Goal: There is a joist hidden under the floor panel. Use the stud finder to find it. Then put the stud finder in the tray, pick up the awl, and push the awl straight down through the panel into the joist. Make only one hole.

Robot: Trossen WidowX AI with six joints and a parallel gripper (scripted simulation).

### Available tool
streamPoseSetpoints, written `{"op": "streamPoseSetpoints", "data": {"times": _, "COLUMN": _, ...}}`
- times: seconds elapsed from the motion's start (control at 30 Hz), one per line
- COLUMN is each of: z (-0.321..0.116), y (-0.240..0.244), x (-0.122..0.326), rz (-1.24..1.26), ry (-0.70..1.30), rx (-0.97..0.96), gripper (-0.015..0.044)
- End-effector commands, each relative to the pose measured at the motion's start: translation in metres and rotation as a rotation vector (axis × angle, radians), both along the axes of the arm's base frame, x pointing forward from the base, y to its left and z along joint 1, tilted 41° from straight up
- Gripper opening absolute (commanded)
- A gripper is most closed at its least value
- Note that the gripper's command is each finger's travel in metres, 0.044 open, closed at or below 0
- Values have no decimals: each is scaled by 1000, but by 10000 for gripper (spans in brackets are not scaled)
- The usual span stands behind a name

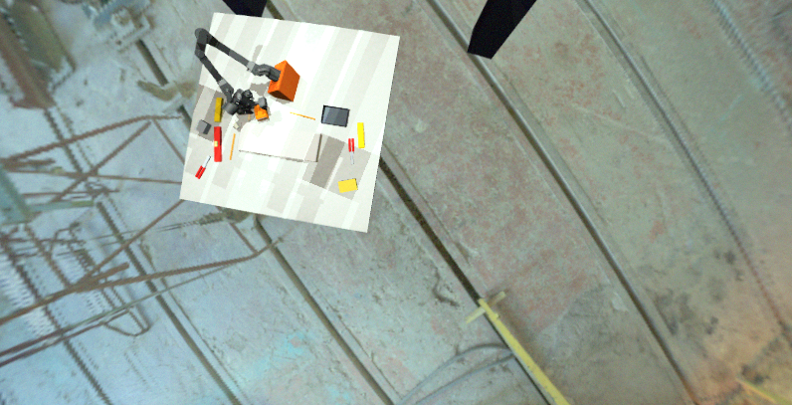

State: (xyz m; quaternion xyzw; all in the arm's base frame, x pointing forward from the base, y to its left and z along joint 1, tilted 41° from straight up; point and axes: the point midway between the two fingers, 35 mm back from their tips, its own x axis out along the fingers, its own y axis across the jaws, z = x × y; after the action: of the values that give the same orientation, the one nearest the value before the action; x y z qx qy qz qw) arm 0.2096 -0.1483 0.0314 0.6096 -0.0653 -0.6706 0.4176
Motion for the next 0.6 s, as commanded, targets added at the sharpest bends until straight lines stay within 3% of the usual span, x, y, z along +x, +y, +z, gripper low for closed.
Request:
{"op": "streamPoseSetpoints", "data": {"times": 0.0, "z": -8, "y": -3, "x": -3, "rz": 2, "ry": 13, "rx": 6, "gripper": 440}}
{"op": "streamPoseSetpoints", "data": {"times": 0.57, "z": -9, "y": -5, "x": -3, "rz": 2, "ry": 13, "rx": 5, "gripper": 347}}
